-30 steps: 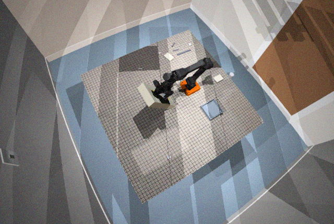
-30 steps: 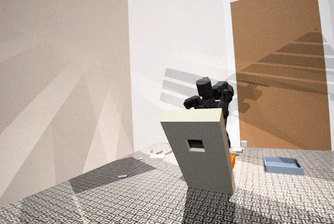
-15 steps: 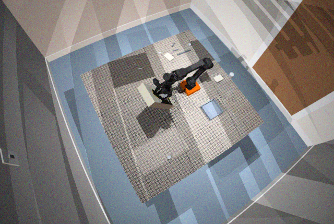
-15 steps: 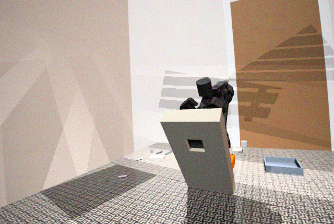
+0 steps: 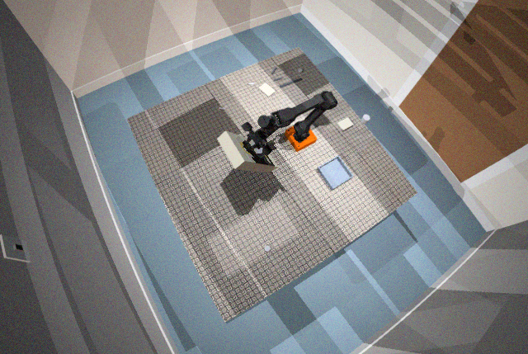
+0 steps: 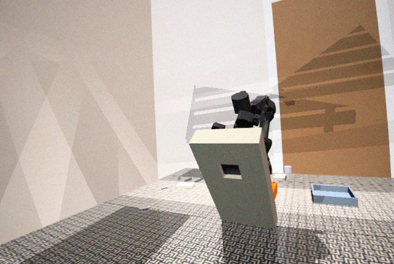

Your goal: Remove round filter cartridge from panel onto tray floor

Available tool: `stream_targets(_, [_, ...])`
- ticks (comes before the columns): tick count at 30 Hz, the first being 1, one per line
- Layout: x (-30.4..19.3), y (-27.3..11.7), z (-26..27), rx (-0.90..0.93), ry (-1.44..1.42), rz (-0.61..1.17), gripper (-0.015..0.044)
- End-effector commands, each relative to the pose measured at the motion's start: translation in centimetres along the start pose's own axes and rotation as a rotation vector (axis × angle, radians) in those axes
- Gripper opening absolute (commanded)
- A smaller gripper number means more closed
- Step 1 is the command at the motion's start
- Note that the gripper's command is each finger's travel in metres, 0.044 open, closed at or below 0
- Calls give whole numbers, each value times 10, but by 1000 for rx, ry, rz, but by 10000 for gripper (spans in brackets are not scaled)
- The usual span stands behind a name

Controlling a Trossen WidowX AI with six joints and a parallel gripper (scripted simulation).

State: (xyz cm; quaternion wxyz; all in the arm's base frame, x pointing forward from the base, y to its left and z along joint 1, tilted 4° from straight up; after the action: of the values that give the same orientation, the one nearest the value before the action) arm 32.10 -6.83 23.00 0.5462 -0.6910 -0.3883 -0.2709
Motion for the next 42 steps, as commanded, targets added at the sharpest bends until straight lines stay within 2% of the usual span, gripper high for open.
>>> stream_targets(1, [0, 9, -1, 1, 167, 0, 0])
stream_targets(27, [0, 8, -1, 1, 1047, 0, 0])
stream_targets(33, [0, 9, -1, 1, 929, 0, 0])
stream_targets(42, [0, 9, -1, 1, 924, 0, 0])
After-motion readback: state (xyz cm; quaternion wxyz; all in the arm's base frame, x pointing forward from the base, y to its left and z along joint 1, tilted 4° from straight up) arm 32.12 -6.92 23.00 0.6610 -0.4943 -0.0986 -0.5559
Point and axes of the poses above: the point midway between the two fingers, 35 mm back from their tips, its own y axis out along the fingers, its own z axis across the jaws, x = y × z, the point moved 2 cm from there along -y, back along the fingers, and after that the axes turned 2 degrees about y, right-handed, at the moved point
